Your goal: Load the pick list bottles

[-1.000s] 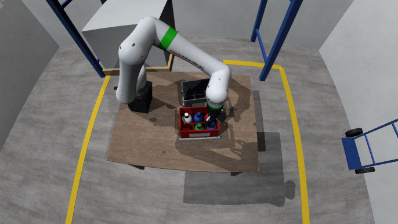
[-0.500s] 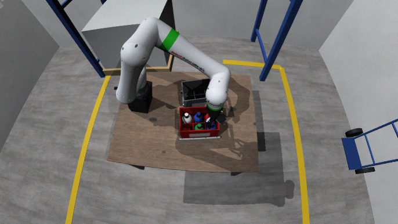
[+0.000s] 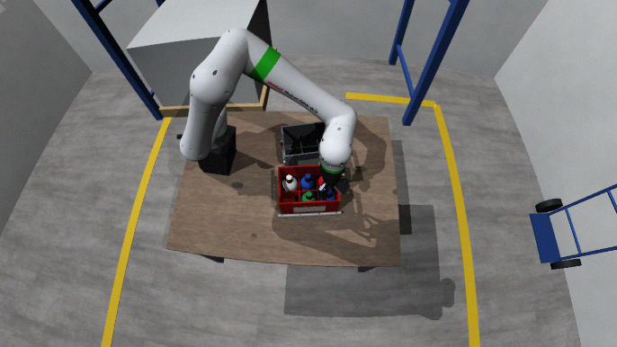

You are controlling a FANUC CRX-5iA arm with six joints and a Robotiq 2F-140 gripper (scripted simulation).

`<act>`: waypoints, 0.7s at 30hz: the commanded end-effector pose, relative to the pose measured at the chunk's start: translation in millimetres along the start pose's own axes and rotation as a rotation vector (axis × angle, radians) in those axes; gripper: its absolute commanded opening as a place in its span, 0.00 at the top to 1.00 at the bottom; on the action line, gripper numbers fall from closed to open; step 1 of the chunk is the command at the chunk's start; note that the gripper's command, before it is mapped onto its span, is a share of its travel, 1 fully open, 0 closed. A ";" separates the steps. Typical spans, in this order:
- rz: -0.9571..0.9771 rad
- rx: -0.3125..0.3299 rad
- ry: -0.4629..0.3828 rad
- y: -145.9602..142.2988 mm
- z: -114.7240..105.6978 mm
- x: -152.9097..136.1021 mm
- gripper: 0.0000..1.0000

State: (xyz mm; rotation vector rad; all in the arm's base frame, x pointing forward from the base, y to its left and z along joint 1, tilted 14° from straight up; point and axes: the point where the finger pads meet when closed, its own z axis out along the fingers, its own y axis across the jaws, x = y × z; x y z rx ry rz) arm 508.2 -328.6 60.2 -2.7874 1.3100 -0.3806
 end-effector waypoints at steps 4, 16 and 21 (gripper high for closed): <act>0.000 0.000 0.002 -0.2 -0.9 0.8 0.56; 0.000 0.000 0.002 -0.2 -3.1 0.8 0.90; 0.000 0.000 0.002 -0.2 -3.1 0.7 0.90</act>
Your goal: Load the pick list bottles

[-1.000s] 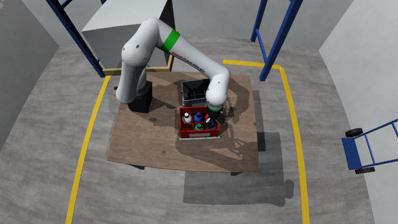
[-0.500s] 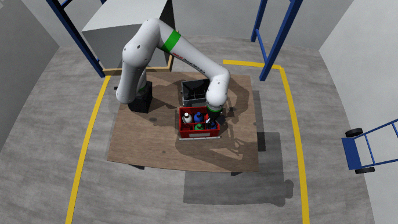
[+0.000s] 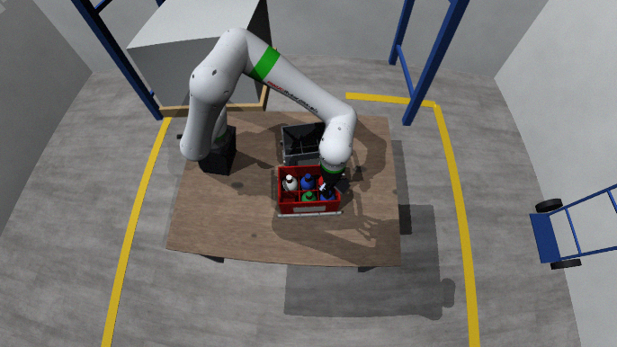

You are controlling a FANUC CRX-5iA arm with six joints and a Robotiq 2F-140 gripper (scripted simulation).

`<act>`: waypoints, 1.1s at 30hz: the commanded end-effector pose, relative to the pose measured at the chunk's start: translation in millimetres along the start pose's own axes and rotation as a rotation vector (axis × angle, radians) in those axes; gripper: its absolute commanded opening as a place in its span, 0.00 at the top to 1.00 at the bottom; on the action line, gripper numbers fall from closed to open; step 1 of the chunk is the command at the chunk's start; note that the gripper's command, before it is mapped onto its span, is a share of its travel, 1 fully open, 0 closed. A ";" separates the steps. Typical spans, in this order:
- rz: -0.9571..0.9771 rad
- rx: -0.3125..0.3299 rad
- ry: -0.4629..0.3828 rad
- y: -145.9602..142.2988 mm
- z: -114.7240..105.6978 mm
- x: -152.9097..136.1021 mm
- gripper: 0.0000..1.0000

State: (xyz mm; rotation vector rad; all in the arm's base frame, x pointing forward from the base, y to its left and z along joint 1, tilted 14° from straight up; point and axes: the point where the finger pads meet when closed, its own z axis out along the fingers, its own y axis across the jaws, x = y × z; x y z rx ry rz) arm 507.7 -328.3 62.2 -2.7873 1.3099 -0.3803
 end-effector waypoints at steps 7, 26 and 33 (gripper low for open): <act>0.000 0.000 0.002 -0.2 -1.0 0.8 0.90; 0.000 0.000 0.002 -0.2 -1.0 0.8 0.90; 0.000 0.000 0.002 -0.1 -7.6 0.8 0.90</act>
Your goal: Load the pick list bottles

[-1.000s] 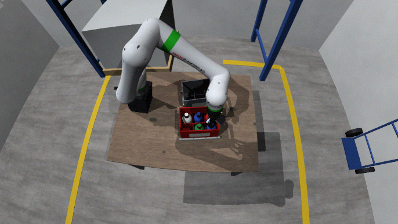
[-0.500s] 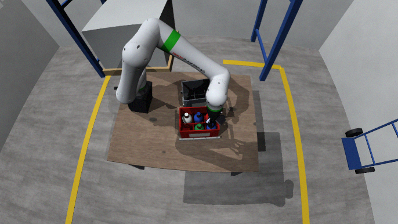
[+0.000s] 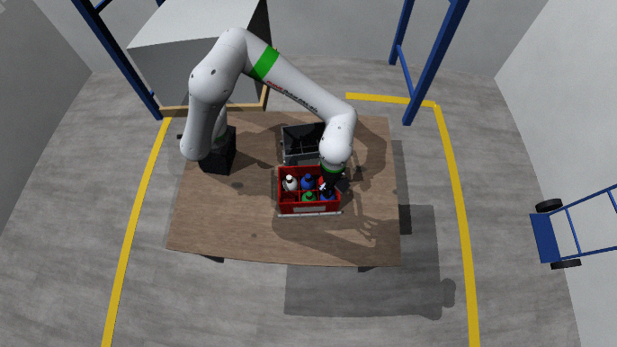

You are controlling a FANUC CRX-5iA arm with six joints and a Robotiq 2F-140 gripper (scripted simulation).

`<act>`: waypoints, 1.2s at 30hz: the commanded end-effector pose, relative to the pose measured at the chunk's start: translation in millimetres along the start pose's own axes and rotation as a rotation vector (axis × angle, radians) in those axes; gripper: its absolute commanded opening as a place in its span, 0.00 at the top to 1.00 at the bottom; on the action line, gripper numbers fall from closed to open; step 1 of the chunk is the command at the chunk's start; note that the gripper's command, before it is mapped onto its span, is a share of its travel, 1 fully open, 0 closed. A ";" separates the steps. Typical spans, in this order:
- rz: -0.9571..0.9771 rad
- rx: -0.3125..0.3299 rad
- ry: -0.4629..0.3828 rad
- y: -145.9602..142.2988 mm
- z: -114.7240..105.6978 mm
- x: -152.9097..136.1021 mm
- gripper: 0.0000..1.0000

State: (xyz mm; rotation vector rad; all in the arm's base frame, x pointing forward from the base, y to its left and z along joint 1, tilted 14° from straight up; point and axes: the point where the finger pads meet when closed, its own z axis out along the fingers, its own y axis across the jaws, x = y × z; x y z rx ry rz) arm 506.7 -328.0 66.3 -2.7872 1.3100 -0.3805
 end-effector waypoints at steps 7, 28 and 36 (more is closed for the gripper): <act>0.000 0.000 0.002 -0.1 -11.8 0.8 0.90; 0.000 0.000 0.002 -0.1 -43.4 0.8 0.90; 0.000 0.000 0.002 -0.1 -56.8 0.8 0.90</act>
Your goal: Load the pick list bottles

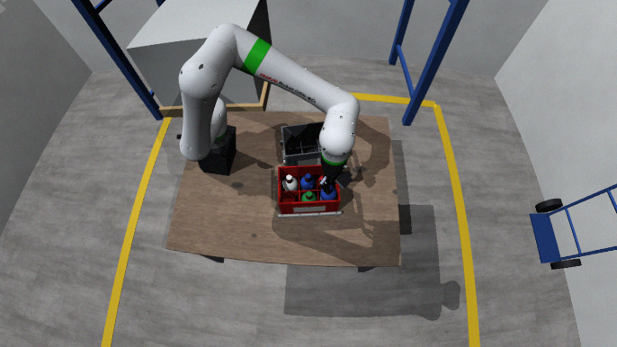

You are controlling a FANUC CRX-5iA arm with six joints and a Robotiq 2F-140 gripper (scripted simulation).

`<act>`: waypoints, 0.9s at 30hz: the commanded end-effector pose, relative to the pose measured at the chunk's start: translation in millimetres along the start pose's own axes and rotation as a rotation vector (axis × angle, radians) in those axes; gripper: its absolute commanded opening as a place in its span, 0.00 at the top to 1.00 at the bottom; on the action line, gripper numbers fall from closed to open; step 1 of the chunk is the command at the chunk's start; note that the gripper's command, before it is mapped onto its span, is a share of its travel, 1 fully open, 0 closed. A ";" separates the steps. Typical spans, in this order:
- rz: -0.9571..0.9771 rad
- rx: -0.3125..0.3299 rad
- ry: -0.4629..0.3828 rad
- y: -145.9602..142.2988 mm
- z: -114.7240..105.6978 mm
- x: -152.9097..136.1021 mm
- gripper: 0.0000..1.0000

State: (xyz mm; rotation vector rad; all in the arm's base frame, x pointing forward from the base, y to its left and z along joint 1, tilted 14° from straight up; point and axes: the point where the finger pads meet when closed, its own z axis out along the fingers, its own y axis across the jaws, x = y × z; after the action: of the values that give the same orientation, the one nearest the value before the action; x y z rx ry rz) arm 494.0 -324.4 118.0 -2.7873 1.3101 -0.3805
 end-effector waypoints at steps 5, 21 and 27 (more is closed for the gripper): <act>0.000 0.000 0.002 -0.1 -8.5 0.7 0.90; 0.000 0.000 0.002 -0.1 -33.5 0.7 0.90; 0.000 0.000 0.002 -0.1 -41.8 0.7 0.90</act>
State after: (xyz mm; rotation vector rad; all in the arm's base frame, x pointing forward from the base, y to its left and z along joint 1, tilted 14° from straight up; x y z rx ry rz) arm 485.0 -321.7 155.1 -2.7873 1.3100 -0.3806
